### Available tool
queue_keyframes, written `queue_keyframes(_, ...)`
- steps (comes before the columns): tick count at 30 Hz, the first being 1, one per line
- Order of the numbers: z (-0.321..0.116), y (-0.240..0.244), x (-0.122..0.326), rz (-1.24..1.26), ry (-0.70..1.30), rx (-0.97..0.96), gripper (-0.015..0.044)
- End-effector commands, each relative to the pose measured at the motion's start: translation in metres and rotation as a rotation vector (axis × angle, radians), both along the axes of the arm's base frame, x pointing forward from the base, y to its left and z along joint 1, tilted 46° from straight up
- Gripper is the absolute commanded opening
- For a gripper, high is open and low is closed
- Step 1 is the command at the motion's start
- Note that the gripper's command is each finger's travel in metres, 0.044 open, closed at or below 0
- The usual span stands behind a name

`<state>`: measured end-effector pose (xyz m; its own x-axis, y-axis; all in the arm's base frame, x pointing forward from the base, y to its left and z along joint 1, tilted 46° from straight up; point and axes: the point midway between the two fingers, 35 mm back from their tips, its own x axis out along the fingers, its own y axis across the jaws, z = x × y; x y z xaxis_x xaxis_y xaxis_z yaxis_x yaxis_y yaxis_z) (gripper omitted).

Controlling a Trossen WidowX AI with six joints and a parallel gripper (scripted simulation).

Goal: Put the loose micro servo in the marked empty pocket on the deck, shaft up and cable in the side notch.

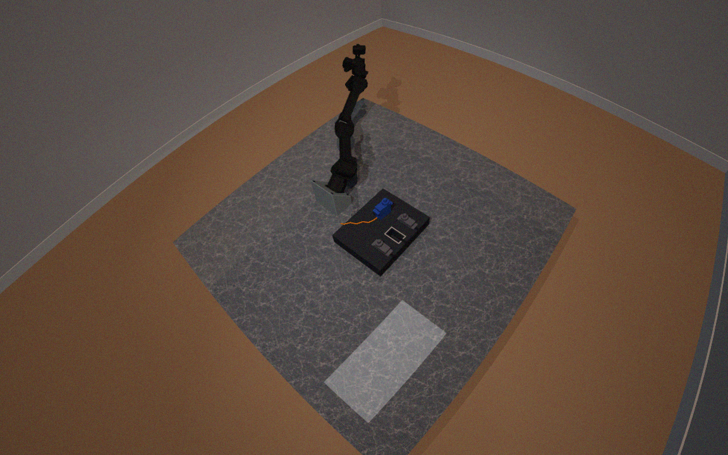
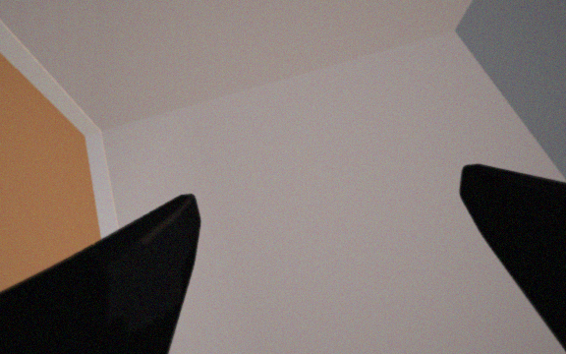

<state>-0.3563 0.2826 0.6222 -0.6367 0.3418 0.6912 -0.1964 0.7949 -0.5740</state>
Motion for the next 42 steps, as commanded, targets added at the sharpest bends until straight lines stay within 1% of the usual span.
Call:
queue_keyframes(1, 0.001, -0.001, 0.001, -0.001, 0.004, 0.003, 0.0426)
queue_keyframes(2, 0.004, -0.003, 0.004, -0.003, 0.013, 0.01, 0.044)
queue_keyframes(7, 0.022, -0.017, 0.023, -0.014, 0.071, 0.051, 0.044)
queue_keyframes(11, 0.045, -0.038, 0.049, -0.026, 0.152, 0.108, 0.044)
queue_keyframes(20, 0.065, -0.059, 0.078, -0.054, 0.23, 0.174, 0.044)
queue_keyframes(24, 0.081, -0.079, 0.105, -0.074, 0.309, 0.223, 0.044)
queue_keyframes(30, 0.107, -0.122, 0.161, -0.101, 0.464, 0.331, 0.044)
queue_keyframes(36, 0.111, -0.136, 0.178, -0.101, 0.51, 0.367, 0.044)
queue_keyframes(42, 0.119, -0.161, 0.21, -0.11, 0.596, 0.421, 0.044)
